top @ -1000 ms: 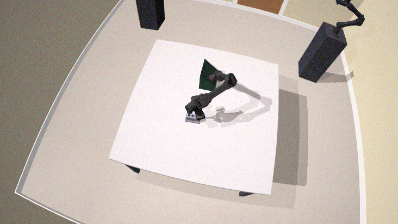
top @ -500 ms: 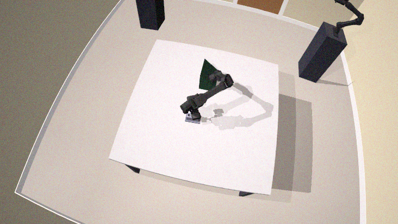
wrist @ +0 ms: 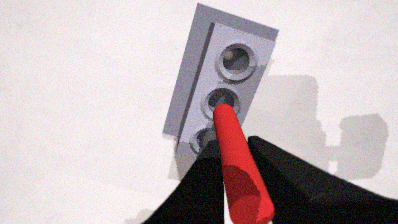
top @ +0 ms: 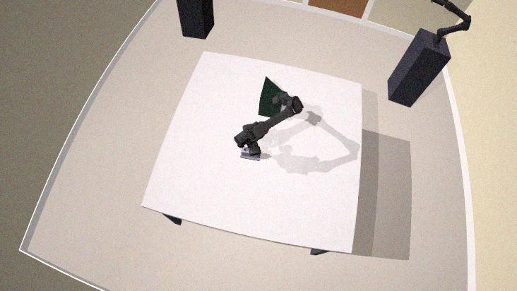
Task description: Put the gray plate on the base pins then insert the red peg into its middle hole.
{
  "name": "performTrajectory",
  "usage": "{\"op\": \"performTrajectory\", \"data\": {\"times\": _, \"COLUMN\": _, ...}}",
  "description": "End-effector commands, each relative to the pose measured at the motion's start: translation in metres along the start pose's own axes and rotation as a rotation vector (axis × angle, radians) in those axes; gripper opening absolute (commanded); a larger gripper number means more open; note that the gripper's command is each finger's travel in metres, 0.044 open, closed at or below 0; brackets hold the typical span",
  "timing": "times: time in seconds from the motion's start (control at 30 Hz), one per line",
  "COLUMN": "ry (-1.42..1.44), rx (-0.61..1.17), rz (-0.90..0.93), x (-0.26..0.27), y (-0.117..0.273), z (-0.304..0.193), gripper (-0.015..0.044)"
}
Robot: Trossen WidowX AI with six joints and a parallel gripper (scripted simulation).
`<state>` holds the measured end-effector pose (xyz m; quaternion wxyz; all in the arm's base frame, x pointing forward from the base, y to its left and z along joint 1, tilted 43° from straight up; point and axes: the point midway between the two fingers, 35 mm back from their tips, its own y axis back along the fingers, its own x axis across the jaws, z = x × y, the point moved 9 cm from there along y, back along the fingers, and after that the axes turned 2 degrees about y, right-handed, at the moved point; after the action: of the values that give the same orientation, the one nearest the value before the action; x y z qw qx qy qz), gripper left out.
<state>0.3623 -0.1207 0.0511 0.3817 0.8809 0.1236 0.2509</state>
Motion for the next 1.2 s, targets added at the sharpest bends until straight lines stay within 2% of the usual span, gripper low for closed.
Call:
{"op": "performTrajectory", "data": {"times": 0.0, "ry": 0.002, "rx": 0.000, "rz": -0.003, "x": -0.0003, "y": 0.0000, "z": 0.0000, "gripper": 0.0000}}
{"op": "performTrajectory", "data": {"times": 1.17, "ry": 0.000, "rx": 0.000, "rz": 0.000, "x": 0.0004, "y": -0.0015, "z": 0.0006, "gripper": 0.0000}}
